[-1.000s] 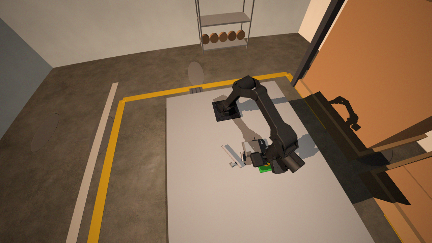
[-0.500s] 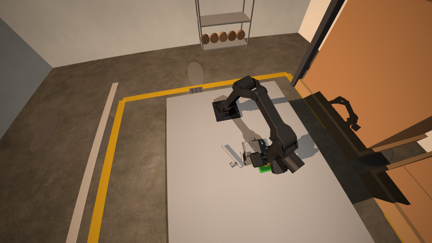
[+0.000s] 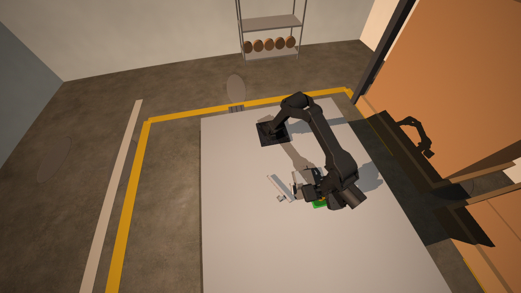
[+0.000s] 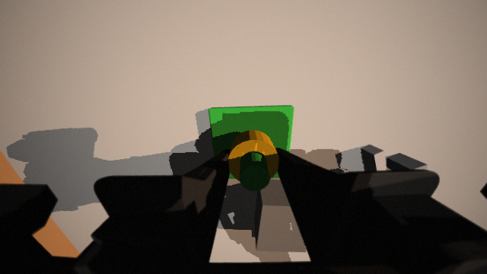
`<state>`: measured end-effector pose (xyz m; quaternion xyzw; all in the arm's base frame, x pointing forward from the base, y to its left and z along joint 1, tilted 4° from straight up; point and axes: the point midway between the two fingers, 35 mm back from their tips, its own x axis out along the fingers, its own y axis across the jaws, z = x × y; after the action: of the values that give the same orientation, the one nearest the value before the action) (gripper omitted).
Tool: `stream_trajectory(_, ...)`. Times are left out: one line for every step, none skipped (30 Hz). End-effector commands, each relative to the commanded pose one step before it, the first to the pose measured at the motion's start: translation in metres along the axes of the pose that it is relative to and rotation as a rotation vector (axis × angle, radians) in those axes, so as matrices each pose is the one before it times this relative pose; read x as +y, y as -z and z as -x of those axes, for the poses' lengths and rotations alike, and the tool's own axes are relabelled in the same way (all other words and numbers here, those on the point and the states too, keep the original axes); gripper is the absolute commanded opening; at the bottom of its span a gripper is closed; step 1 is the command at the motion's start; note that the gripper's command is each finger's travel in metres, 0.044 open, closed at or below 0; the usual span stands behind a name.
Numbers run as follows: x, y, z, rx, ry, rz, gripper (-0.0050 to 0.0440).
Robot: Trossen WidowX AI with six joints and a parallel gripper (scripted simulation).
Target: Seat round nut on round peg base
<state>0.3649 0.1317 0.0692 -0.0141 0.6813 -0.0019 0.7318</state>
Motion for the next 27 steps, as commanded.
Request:
stream_trajectory(0.00048,-0.00407,0.00623,-0.02531,-0.00927,0.0025,-0.0050)
stream_trajectory(0.00000,0.00000,-0.00025,0.00000,0.00000,0.0000,-0.0050)
stream_trajectory(0.00000,0.00000,-0.00025,0.00000,0.00000,0.0000,-0.0050)
stream_trajectory(0.00000,0.00000,-0.00025,0.00000,0.00000,0.0000,-0.0050)
stream_trajectory(0.00000,0.00000,-0.00025,0.00000,0.00000,0.0000,-0.0050)
stream_trajectory(0.00000,0.00000,-0.00025,0.00000,0.00000,0.0000,-0.0050)
stream_trajectory(0.00000,0.00000,0.00000,0.00000,0.00000,0.0000,-0.0050)
stream_trajectory(0.00000,0.00000,0.00000,0.00000,0.00000,0.0000,-0.0050)
stream_trajectory(0.00000,0.00001,-0.00028,0.00000,0.00000,0.0000,-0.0050)
stream_trajectory(0.00000,0.00001,-0.00030,0.00000,0.00000,0.0000,-0.0050)
stream_trajectory(0.00000,0.00001,-0.00028,0.00000,0.00000,0.0000,-0.0050)
stream_trajectory(-0.00001,0.00001,-0.00037,0.00000,0.00000,0.0000,-0.0050)
stream_trajectory(0.00000,0.00000,-0.00033,0.00000,0.00000,0.0000,-0.0050)
stream_trajectory(0.00000,0.00000,-0.00027,0.00000,0.00000,0.0000,-0.0050)
stream_trajectory(0.00000,0.00000,-0.00025,0.00000,0.00000,0.0000,-0.0050)
stream_trajectory(0.00000,0.00000,-0.00024,0.00000,0.00000,0.0000,-0.0050)
stream_trajectory(0.00000,0.00000,-0.00025,0.00000,0.00000,0.0000,-0.0050)
stream_trajectory(0.00000,0.00000,-0.00025,0.00000,0.00000,0.0000,-0.0050)
stream_trajectory(0.00000,0.00000,-0.00026,0.00000,0.00000,0.0000,-0.0050)
stream_trajectory(0.00000,0.00000,-0.00026,0.00000,0.00000,0.0000,-0.0050)
stream_trajectory(0.00000,0.00000,-0.00025,0.00000,0.00000,0.0000,-0.0050)
stream_trajectory(0.00000,0.00000,-0.00023,0.00000,0.00000,0.0000,-0.0050)
stream_trajectory(0.00000,0.00000,-0.00018,0.00000,0.00000,0.0000,-0.0050)
stream_trajectory(0.00000,0.00000,0.00000,0.00000,0.00000,0.0000,-0.0050)
stream_trajectory(0.00000,0.00000,0.00000,0.00000,0.00000,0.0000,-0.0050)
stream_trajectory(0.00000,0.00000,-0.00007,0.00000,0.00000,0.0000,-0.0050)
stream_trajectory(0.00000,0.00000,0.00000,0.00000,0.00000,0.0000,-0.0050)
